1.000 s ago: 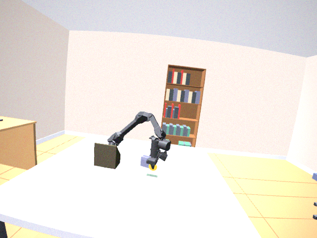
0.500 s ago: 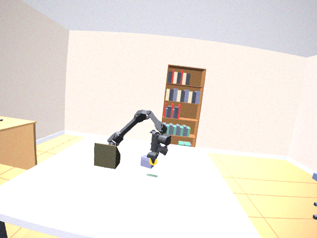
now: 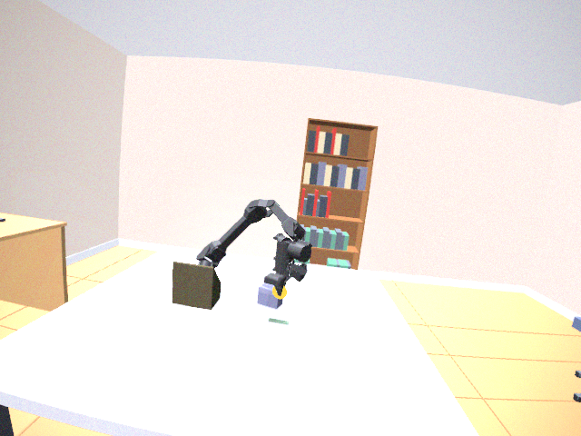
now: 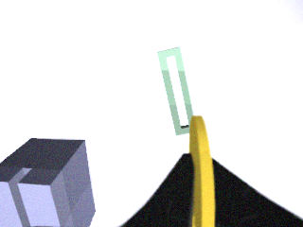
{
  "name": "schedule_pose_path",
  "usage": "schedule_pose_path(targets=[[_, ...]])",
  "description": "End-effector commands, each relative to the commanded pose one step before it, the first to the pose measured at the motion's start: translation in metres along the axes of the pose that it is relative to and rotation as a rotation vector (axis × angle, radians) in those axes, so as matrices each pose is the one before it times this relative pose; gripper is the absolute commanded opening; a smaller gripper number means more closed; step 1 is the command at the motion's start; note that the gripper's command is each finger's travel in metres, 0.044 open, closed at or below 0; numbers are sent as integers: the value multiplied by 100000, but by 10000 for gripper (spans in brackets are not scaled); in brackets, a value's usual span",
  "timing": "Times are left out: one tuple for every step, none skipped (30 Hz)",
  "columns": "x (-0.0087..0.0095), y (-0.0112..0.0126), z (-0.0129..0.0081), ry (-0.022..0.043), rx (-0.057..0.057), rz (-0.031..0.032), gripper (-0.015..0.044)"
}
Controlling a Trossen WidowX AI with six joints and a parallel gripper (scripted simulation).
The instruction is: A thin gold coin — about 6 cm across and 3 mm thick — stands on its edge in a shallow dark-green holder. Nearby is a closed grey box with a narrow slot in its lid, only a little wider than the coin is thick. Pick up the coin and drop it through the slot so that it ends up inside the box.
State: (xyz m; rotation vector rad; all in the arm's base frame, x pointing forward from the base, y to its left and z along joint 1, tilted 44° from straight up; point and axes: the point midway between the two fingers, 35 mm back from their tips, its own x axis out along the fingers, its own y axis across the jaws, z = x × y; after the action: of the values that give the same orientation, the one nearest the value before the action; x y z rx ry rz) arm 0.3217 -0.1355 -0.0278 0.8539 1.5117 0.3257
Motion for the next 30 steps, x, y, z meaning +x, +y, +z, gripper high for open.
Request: schedule_pose_path(targets=[[33,88,-290,678,2755,-278,0],[-5,41,-15,-1,2,-3,0],[-14,122,-45,-2,6,-9,0],[-23,202,-76,-3,11,-14,0],[-26,245,-94,-3,13,-16,0],[-25,244,-96,-3,12,-15,0],[-24,243,-98,-2,12,-14,0],[-23,242,-100,-2,12,-13,0],[-22,241,-102,-2,11,-12,0],[-21,240,-104,-1,11,-11,0],[-20,239,-106,-1,11,-10,0],[-19,242,-110,0,1,-8,0],[-18,241,-112,0,1,-7,0],[-17,240,-113,1,1,-6,0],[-16,238,-115,1,4,-5,0],[-15,237,-117,1,6,-4,0],[-14,236,-119,2,6,-3,0],[-13,234,-121,2,6,-2,0],[-12,233,-123,2,5,-1,0],[-11,232,-124,3,5,0,0],[-10,230,-126,3,5,1,0],[-9,228,-128,4,6,2,0],[-8,227,-130,4,6,3,0],[-7,226,-132,5,6,4,0],[-6,224,-133,5,5,5,0],[-5,223,-135,6,5,6,0],[-4,221,-137,6,5,7,0],[-3,220,-138,7,5,8,0],[-2,218,-140,7,4,9,0],[-1,217,-142,8,4,10,0]])
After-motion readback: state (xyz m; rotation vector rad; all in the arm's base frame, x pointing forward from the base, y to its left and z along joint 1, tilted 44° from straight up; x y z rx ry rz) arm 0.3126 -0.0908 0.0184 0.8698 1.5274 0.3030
